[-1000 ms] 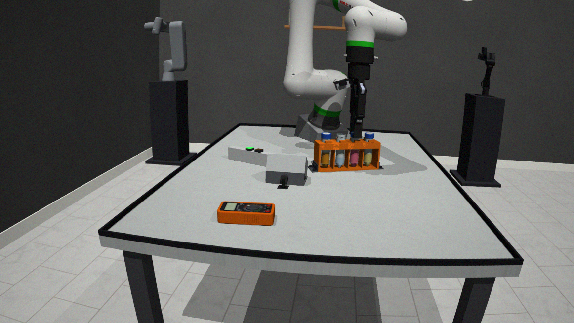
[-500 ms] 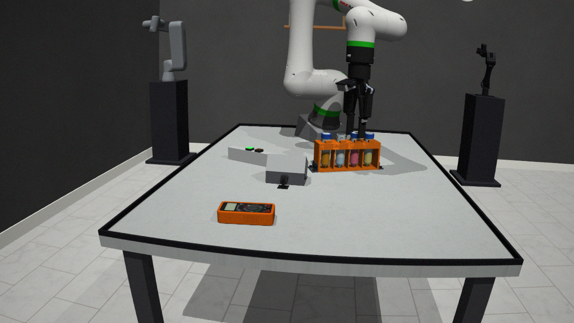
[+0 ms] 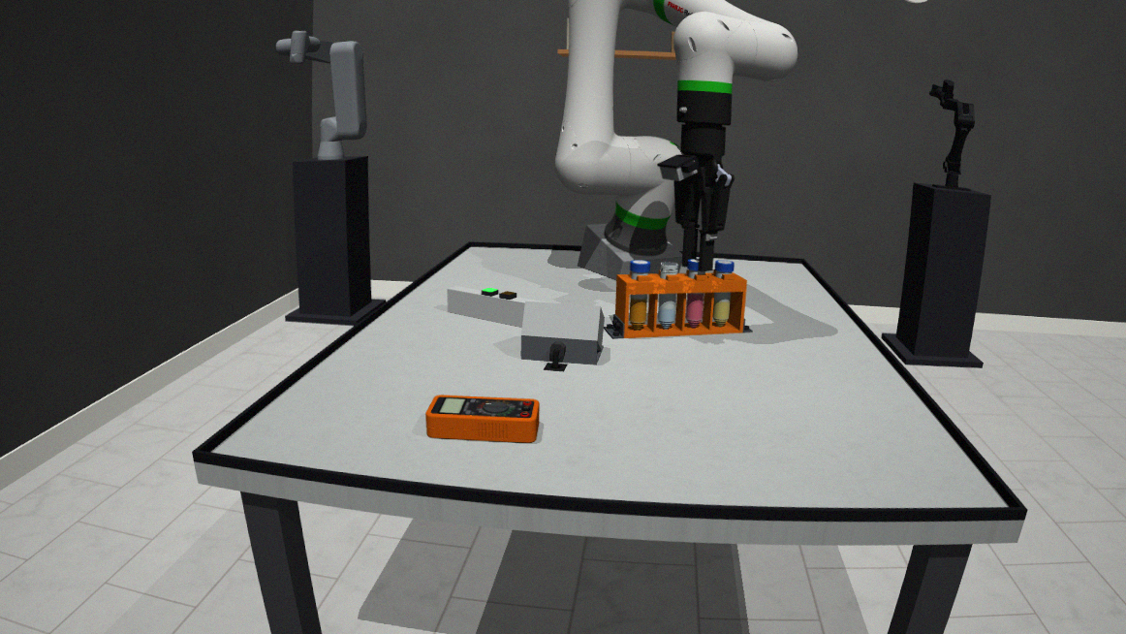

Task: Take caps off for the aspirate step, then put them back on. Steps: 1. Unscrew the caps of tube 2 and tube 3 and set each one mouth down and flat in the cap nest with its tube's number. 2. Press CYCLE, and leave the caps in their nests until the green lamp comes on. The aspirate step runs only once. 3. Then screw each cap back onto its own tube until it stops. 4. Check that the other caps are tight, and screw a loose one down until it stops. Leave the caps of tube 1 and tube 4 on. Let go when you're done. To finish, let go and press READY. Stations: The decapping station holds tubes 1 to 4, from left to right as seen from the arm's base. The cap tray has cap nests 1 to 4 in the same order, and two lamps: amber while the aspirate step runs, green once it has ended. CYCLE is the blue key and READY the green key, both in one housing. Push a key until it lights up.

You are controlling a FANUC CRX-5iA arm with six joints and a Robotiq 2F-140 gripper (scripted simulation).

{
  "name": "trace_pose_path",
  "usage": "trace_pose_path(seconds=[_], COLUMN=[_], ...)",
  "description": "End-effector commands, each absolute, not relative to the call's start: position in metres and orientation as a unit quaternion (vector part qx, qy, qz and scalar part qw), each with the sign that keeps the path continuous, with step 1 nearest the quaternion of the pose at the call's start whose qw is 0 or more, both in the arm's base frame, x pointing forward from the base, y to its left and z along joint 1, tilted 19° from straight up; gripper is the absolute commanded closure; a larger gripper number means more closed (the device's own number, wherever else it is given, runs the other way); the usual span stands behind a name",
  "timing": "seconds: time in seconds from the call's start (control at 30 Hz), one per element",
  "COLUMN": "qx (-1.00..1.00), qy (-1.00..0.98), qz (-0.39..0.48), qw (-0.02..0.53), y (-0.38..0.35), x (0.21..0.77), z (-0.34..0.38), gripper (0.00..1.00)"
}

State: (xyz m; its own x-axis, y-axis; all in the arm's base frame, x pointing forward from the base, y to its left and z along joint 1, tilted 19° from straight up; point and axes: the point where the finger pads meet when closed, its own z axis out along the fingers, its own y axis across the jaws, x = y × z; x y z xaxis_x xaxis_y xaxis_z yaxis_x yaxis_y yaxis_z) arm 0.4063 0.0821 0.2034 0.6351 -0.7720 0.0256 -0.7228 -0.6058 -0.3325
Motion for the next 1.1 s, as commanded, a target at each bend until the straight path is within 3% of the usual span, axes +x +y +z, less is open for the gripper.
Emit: trace_pose_path(seconds=[0.0,1.07], qx=[-0.892,-0.664], qy=[0.419,0.728], qz=[-0.084,-0.021], qw=[0.148,0.169], y=[0.082,0.0819], x=[0.4067,0.4068], z=[0.2043,0.2042], gripper=[0.7,0.7])
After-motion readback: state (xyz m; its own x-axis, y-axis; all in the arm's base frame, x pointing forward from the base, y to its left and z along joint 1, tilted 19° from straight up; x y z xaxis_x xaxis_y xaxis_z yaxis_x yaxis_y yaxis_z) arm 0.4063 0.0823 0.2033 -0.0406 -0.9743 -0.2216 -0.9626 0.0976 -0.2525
